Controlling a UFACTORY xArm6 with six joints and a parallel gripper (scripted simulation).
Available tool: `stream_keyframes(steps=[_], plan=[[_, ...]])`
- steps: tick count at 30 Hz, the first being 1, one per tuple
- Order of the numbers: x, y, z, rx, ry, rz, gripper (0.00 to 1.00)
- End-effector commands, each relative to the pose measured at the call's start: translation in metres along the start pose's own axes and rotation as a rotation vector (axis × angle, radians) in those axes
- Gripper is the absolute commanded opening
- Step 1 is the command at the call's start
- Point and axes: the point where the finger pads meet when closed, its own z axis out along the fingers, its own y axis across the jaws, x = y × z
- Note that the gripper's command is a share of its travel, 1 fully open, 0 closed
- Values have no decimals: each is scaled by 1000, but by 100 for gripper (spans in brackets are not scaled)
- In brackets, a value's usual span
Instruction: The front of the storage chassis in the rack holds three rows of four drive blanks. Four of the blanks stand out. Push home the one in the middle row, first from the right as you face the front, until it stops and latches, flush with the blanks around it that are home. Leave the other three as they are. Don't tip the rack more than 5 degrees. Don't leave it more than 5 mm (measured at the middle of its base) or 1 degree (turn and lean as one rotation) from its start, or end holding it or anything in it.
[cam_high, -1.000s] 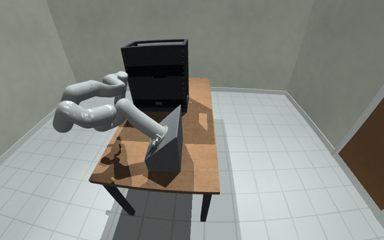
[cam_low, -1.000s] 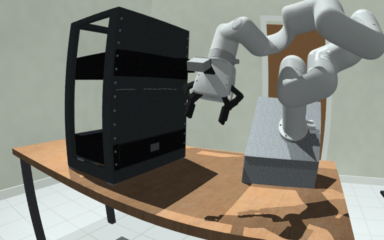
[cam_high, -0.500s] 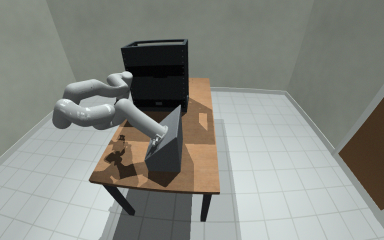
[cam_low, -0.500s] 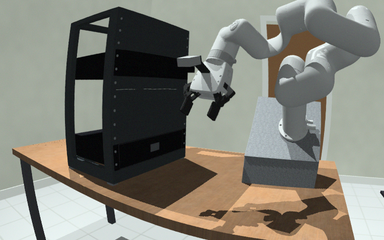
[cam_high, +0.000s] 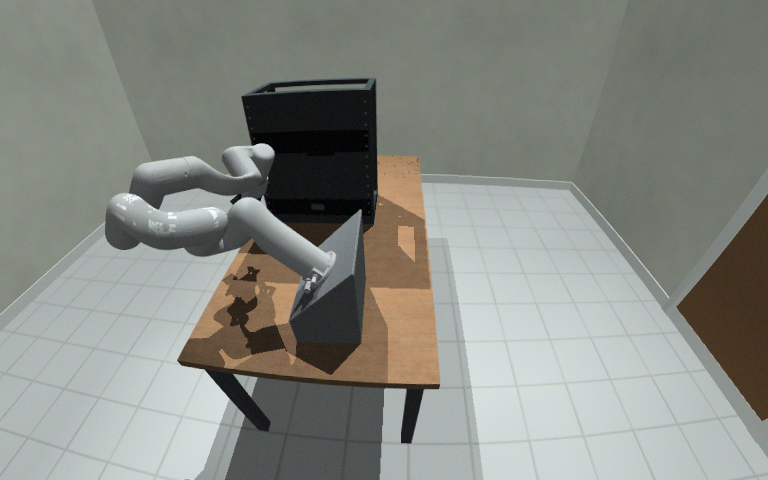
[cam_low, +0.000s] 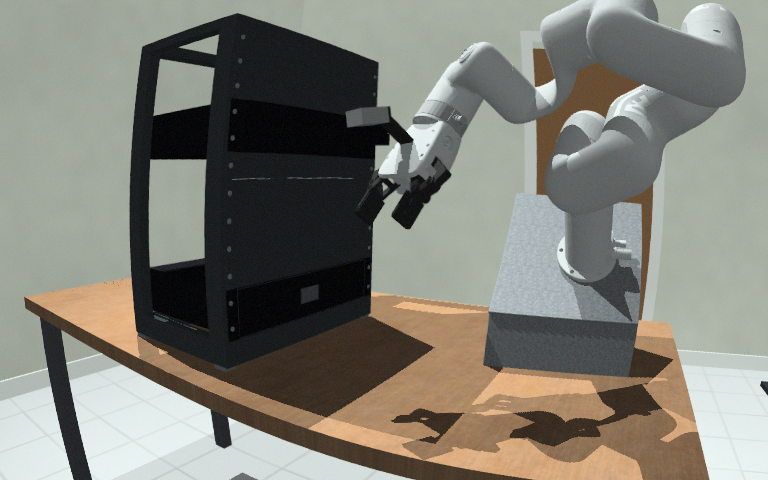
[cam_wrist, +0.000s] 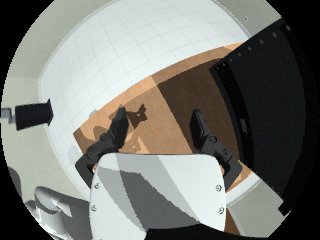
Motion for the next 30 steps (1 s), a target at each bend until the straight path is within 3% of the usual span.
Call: stream_keyframes(steps=[1, 14, 30], plan=[[4, 14, -5, -30, 52, 115, 100], [7, 39, -17, -78, 151, 312, 100], [7, 80, -44, -142, 335, 626, 100]])
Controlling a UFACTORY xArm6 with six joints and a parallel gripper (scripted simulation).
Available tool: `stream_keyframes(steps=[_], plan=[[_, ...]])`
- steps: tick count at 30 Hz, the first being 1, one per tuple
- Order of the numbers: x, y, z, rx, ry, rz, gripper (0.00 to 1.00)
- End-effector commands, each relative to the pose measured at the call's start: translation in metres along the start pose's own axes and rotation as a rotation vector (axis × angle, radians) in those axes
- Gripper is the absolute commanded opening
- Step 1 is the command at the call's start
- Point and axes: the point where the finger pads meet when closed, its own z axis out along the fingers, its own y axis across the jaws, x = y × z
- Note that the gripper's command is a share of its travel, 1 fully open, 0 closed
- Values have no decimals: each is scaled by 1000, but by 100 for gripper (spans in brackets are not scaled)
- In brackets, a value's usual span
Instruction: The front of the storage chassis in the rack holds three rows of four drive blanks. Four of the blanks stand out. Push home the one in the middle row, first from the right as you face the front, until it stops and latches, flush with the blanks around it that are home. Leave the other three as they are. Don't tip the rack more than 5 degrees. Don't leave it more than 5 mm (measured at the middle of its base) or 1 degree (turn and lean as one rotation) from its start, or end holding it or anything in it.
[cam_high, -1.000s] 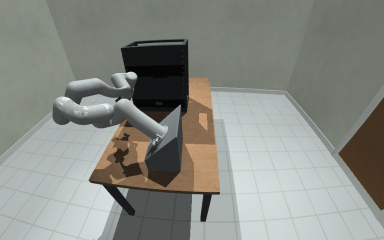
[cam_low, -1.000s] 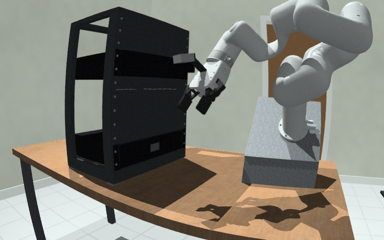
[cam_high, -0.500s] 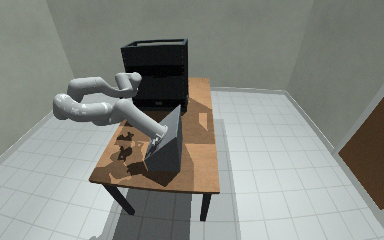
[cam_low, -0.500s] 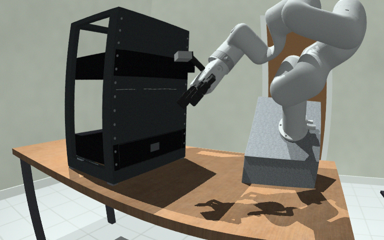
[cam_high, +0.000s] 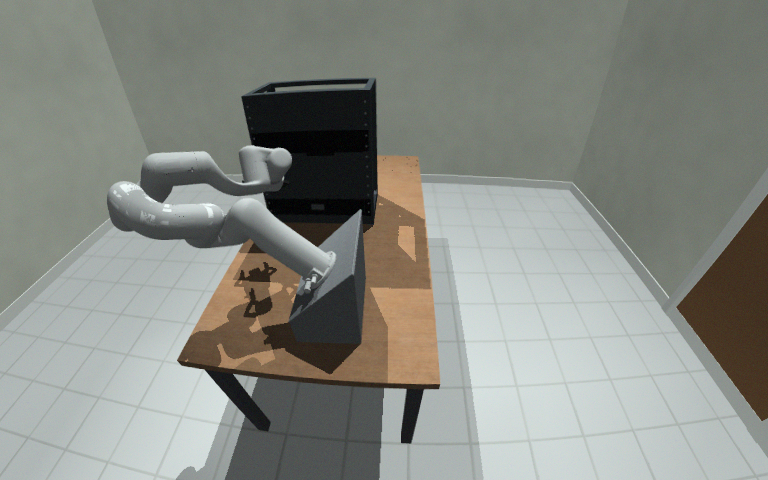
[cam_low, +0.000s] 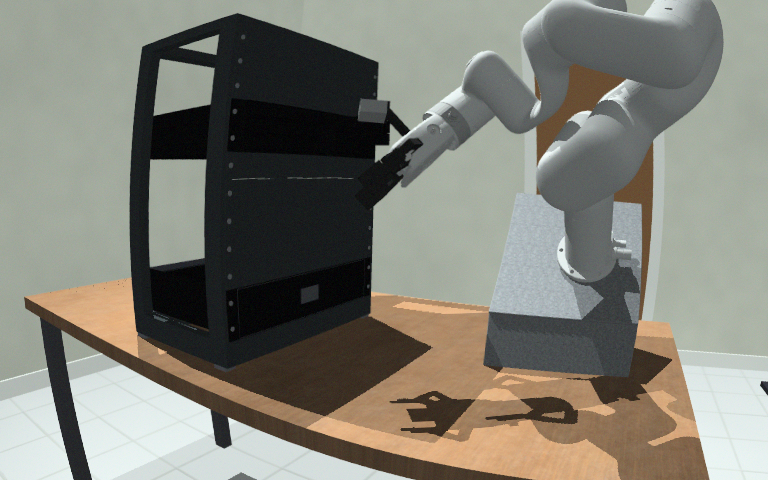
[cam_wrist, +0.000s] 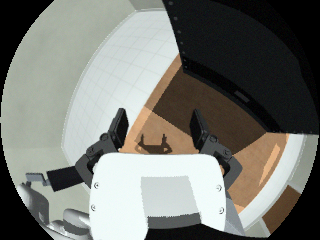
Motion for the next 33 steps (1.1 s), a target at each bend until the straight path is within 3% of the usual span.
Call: stream_keyframes(steps=[1, 33], plan=[[10, 11, -5, -16, 56, 95, 100], [50, 87, -65, -49, 455, 666, 100]])
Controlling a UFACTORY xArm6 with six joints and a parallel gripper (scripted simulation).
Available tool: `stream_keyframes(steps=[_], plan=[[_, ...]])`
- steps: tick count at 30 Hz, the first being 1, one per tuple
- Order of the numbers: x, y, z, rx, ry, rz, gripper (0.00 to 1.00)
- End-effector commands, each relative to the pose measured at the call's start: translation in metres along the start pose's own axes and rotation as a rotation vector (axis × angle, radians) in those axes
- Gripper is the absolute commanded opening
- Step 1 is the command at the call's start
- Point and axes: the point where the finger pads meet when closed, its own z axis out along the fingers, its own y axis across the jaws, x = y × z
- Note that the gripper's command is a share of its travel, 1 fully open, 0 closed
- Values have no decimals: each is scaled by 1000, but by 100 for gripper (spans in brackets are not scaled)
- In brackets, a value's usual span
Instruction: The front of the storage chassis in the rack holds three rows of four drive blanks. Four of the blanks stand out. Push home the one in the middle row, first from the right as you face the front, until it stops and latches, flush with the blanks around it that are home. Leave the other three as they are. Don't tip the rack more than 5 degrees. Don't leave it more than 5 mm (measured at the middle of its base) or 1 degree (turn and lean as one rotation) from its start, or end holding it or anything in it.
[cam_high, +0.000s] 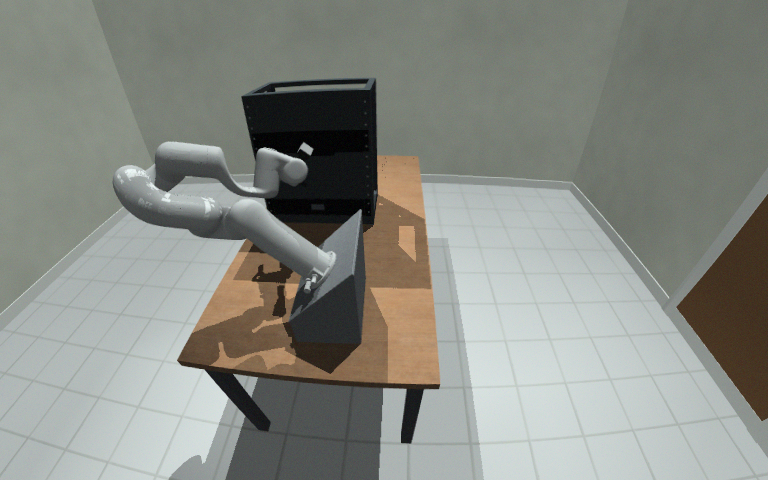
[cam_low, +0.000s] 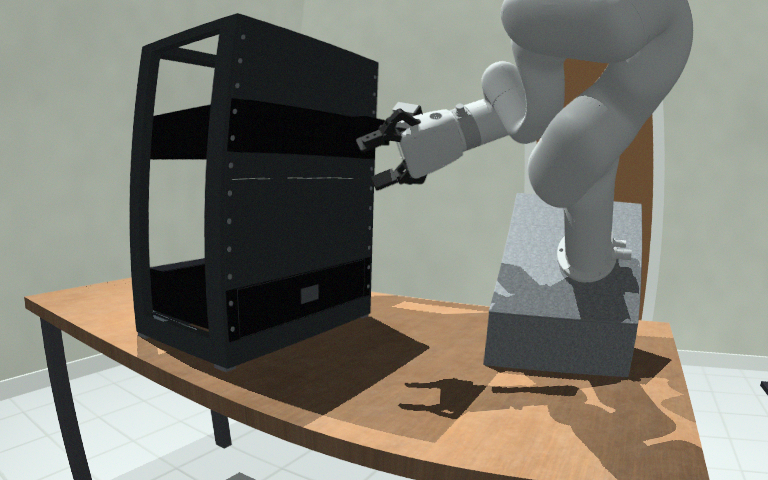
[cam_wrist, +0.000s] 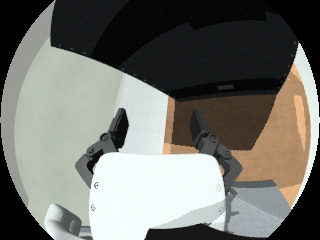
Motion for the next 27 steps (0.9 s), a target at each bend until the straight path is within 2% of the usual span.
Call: stream_keyframes(steps=[1, 13, 19, 27], plan=[[17, 7, -7, 3, 68, 96, 100], [51, 26, -30, 29, 233, 317, 100], [59, 32, -37, 39, 278, 376, 100], [78, 46, -56, 71, 385, 513, 100]])
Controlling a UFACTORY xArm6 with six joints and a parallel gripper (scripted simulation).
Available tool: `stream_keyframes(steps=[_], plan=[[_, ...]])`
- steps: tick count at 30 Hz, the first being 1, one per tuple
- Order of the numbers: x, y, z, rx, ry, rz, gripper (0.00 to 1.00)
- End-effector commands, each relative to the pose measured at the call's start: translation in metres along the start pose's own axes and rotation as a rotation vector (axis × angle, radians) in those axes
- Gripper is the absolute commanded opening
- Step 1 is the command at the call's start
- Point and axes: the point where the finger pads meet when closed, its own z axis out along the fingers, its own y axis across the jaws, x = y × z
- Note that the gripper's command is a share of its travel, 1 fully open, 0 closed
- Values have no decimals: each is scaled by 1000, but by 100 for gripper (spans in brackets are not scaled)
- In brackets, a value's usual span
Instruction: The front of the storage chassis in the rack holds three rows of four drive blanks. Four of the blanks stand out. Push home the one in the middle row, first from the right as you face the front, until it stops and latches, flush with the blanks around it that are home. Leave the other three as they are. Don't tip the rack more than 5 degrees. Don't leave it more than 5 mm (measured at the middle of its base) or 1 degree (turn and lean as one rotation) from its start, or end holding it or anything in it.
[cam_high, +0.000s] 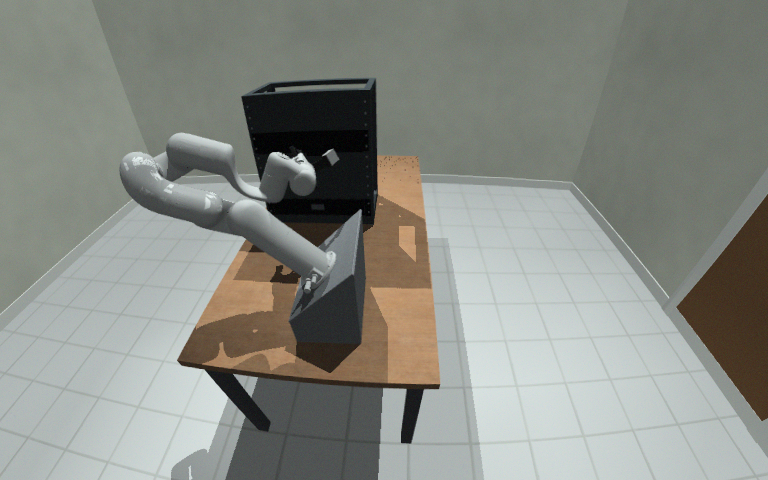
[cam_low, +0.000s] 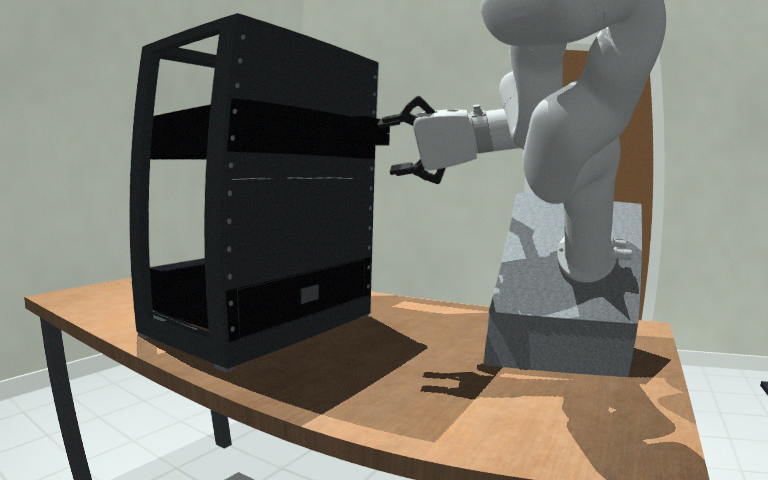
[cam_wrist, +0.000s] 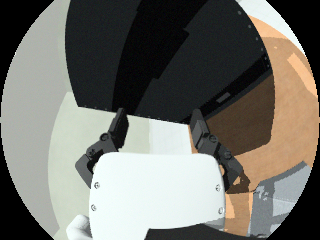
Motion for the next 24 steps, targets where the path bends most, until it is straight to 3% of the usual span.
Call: stream_keyframes(steps=[1, 24], plan=[[22, 1, -8, 25, 77, 103, 100], [67, 10, -36, 105, 252, 340, 100]])
